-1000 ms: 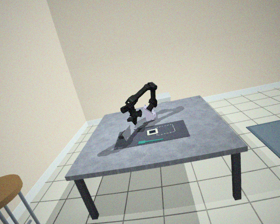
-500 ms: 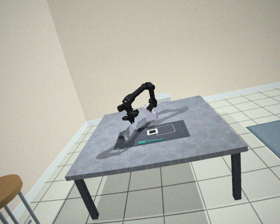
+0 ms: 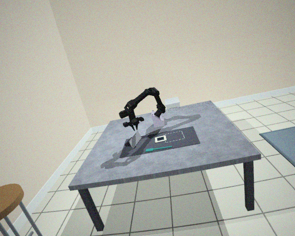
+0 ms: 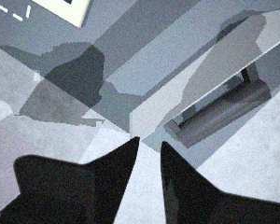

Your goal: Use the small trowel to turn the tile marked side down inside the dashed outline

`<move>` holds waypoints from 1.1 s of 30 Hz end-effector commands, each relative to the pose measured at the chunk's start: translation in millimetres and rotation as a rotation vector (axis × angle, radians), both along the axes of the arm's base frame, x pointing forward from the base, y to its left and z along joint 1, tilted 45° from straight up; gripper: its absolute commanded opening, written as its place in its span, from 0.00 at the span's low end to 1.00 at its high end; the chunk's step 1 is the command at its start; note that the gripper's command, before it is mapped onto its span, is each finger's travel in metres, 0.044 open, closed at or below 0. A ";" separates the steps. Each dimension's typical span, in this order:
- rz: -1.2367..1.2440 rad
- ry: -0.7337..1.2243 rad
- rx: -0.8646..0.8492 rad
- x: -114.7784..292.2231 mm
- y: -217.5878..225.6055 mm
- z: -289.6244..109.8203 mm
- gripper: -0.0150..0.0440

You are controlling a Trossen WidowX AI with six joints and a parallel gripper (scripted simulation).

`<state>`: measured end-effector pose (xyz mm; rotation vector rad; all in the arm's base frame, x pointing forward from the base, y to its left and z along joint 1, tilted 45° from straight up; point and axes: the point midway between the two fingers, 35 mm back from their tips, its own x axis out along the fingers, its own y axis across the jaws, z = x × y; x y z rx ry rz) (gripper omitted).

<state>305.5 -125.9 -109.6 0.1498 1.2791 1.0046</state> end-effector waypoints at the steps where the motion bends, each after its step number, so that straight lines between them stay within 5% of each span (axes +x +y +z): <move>1: -0.080 0.086 -0.008 -3.3 -6.6 -9.0 0.42; 19: -0.518 0.506 -0.041 -22.3 -38.3 -46.1 0.42; 33: -0.535 0.522 -0.042 -20.4 -26.4 -43.8 0.42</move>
